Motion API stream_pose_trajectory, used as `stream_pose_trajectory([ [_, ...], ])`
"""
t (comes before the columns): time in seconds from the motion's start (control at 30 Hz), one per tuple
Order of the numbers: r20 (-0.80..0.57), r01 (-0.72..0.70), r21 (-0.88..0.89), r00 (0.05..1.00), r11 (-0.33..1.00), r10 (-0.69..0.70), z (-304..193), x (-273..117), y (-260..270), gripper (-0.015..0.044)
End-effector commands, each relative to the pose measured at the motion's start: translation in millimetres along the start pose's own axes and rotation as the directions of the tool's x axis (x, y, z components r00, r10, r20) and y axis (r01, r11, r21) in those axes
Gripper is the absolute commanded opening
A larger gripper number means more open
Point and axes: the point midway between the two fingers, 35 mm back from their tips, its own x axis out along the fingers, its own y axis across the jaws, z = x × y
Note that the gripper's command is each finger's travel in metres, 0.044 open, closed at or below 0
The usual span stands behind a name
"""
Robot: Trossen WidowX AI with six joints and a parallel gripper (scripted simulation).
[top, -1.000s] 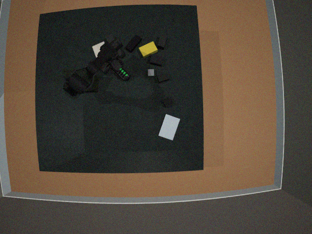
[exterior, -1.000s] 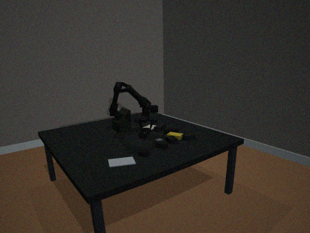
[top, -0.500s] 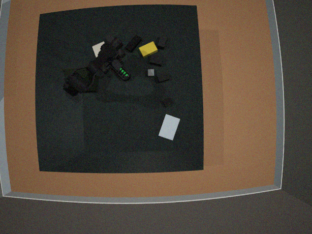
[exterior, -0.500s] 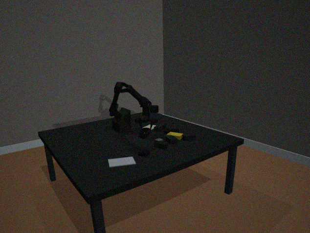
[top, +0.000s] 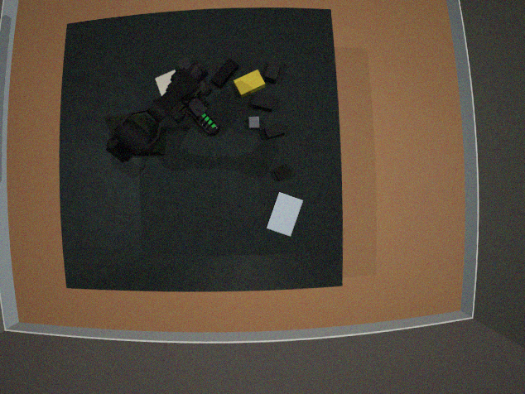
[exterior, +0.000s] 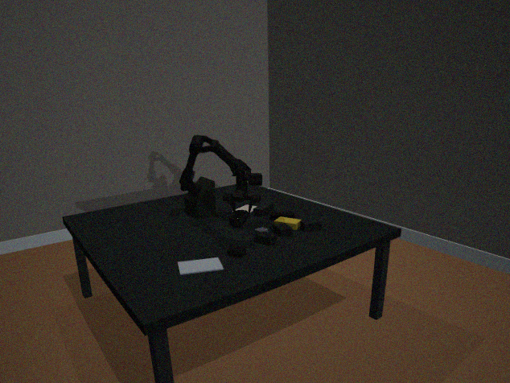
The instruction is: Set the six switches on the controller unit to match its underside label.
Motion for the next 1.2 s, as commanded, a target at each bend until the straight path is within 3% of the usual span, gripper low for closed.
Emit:
stream_pose_trajectory([
  [0.0,-0.003,-0.023,0.012,1.000,1.000,0.023,0.5,-2.2,10.2,0.0000],
  [0.83,-0.003,-0.023,0.012,1.000,1.000,0.023,0.4,-2.3,11.2,0.0000],
  [1.17,-0.005,-0.011,0.008,1.000,1.000,0.011,-0.6,-0.9,7.1,0.0262],
])
